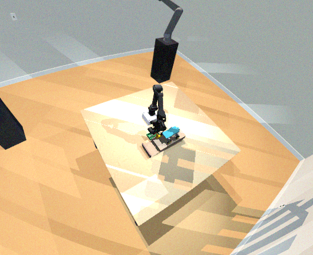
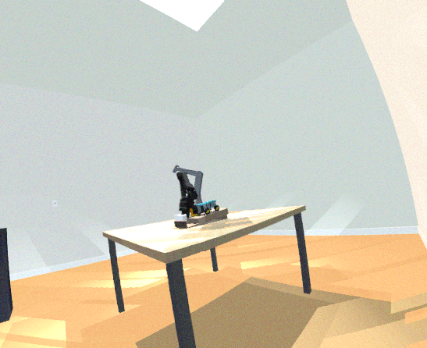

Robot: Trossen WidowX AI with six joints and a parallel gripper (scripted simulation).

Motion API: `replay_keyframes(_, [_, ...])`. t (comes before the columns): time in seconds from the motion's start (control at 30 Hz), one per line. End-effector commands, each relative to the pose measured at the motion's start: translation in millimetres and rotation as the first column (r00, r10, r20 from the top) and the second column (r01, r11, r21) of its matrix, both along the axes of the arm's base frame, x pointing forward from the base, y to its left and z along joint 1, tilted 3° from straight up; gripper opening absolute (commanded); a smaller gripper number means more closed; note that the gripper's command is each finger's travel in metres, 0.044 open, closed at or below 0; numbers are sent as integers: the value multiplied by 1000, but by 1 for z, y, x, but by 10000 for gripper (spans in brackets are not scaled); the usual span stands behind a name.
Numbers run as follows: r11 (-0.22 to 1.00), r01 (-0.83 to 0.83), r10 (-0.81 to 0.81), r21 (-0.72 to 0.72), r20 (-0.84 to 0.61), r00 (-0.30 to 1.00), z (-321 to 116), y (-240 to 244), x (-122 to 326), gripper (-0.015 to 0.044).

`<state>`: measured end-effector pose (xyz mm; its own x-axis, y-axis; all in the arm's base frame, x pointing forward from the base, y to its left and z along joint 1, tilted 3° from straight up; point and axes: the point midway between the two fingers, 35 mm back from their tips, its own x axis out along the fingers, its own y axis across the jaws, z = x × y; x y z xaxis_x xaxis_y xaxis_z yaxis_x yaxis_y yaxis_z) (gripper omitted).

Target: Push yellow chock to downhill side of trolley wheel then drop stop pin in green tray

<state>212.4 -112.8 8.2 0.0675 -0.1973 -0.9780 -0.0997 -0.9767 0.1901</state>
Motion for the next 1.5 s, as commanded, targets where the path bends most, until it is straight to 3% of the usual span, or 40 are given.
replay_keyframes(0.0, [1000,7,-7,-2,-4,1000,-3,1,-2,190])
replay_keyframes(0.27, [1000,7,-7,-2,-4,1000,-4,1,-3,190])
replay_keyframes(0.47, [1000,0,0,0,-2,1000,-3,1,-2,340])
replay_keyframes(0.9, [1000,7,-7,-2,-4,1000,22,3,-6,340])
replay_keyframes(1.03, [1000,7,-7,-2,-4,1000,32,3,-7,440])
replay_keyframes(1.47, [1000,7,-7,-2,-4,1000,72,4,-9,440])
